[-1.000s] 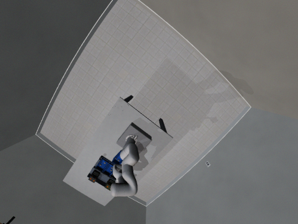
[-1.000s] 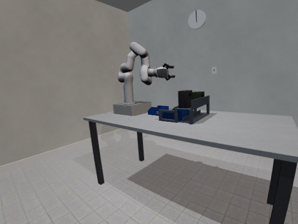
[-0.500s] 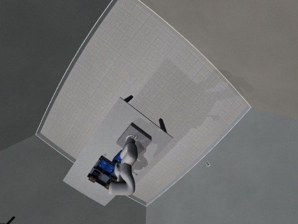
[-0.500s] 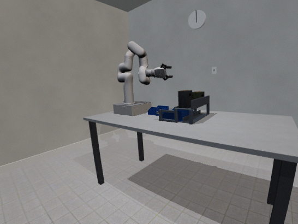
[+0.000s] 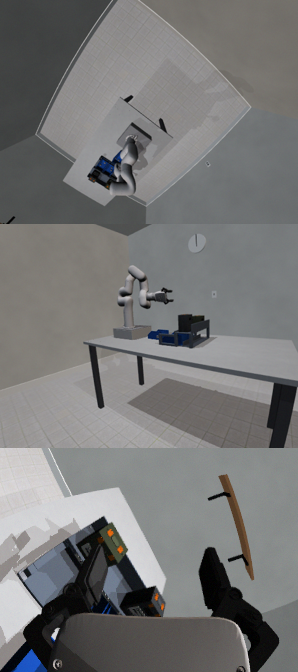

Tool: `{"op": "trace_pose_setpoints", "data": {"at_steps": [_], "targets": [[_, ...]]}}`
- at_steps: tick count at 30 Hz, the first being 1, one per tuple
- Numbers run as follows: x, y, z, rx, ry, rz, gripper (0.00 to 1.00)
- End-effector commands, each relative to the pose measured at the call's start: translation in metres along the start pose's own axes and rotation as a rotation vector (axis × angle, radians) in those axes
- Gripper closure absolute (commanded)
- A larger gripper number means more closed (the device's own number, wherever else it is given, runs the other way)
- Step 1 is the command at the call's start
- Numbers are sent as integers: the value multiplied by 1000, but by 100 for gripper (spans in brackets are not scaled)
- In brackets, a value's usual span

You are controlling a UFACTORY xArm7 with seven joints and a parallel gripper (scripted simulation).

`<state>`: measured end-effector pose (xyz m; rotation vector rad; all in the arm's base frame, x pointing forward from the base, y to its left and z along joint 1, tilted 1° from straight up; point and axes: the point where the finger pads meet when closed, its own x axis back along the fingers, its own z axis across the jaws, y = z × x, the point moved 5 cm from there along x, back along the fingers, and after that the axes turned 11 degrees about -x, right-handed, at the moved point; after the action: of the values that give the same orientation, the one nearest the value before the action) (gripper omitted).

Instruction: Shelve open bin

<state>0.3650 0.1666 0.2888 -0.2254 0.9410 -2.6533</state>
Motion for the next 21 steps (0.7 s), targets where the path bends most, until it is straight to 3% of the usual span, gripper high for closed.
{"op": "trace_pose_setpoints", "data": {"at_steps": [1,16,21], "targets": [[-2,0,1,0,2,1,0],[-5,0,2,0,2,1,0],[1,48,-5,198,-165,20,0]]}}
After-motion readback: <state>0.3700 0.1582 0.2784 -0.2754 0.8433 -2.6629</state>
